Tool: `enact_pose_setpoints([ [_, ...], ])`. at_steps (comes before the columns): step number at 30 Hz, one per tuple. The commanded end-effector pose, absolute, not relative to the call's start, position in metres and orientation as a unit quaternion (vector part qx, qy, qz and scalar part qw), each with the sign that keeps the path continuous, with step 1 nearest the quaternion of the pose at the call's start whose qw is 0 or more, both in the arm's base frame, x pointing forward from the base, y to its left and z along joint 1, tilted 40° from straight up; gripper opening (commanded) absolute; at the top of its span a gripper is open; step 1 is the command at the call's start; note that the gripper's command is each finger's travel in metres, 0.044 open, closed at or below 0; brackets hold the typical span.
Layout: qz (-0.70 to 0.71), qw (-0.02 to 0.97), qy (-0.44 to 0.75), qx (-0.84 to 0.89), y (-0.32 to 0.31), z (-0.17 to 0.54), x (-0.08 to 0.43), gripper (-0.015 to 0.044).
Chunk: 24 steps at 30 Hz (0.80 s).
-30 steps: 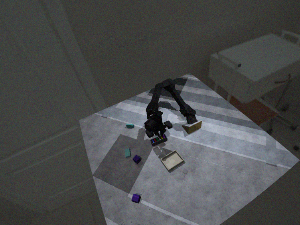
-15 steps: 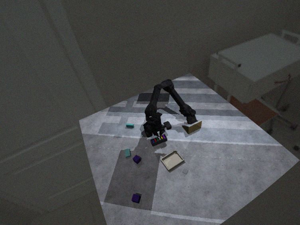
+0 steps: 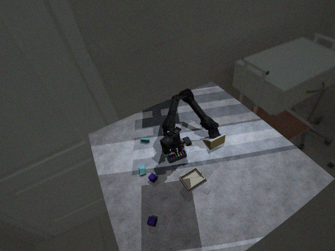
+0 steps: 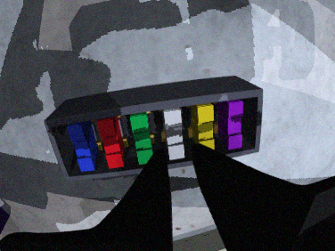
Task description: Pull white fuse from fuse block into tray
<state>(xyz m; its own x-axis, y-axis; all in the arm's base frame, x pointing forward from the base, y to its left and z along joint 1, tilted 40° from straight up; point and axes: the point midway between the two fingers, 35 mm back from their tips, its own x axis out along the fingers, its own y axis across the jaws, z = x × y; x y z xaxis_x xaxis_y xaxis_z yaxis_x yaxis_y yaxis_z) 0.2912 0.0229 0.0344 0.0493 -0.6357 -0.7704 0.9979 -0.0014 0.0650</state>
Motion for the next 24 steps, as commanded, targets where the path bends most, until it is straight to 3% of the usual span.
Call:
enact_pose_setpoints([
  [1,-0.630,0.650,0.280,0.319,0.0192,0.0313,0.2907,0.0064],
  [24,-0.630,0.650,0.280,0.319,0.0130,0.0246,0.2909,0.0064],
])
